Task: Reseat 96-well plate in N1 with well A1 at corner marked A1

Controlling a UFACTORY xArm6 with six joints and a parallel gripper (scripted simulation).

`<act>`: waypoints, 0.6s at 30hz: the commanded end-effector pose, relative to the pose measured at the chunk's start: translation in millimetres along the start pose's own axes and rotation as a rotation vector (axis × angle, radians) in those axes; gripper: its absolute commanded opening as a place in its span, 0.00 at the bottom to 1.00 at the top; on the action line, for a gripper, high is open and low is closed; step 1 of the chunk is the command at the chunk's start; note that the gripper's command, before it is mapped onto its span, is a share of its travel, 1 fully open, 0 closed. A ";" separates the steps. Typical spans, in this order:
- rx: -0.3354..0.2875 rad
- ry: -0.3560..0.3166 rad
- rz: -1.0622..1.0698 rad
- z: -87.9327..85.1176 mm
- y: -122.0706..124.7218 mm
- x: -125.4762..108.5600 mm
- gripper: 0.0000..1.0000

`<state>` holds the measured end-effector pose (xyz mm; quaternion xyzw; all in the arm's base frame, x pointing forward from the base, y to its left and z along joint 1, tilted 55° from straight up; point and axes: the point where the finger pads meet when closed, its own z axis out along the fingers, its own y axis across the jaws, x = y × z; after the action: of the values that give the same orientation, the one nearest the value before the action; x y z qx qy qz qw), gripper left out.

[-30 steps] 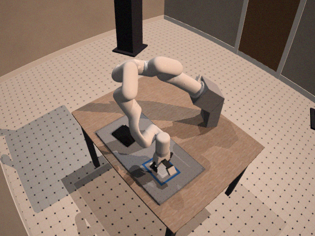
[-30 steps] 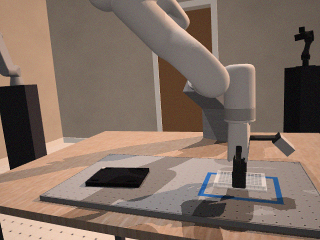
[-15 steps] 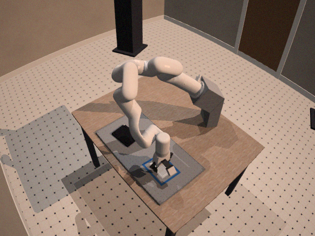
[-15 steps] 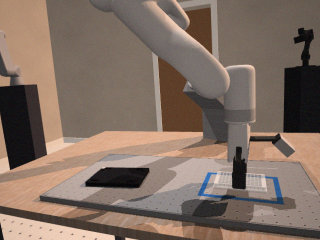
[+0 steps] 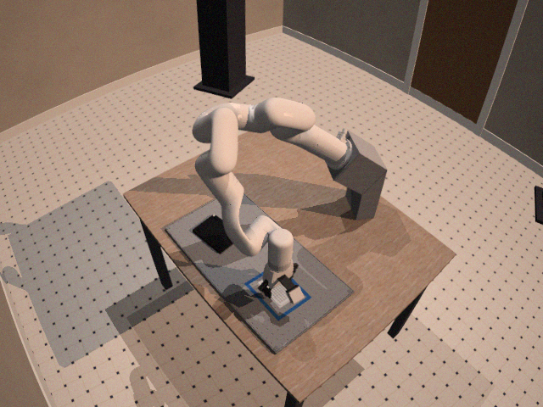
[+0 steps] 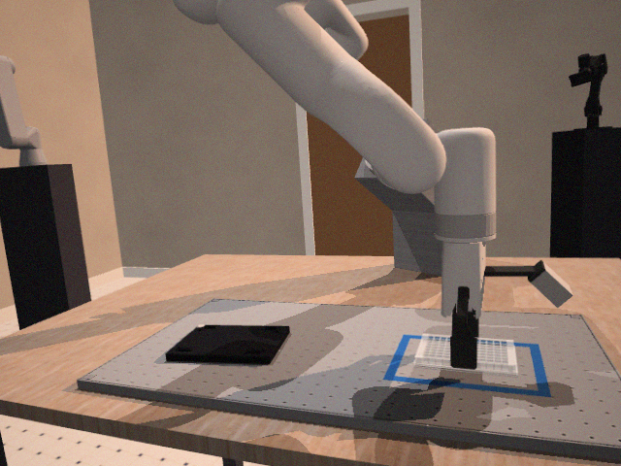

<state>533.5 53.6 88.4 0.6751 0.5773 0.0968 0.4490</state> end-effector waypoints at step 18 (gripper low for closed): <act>-0.001 0.002 0.000 2.7 0.7 0.6 1.00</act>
<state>535.2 52.2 86.9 0.6751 0.5773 0.0967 0.4490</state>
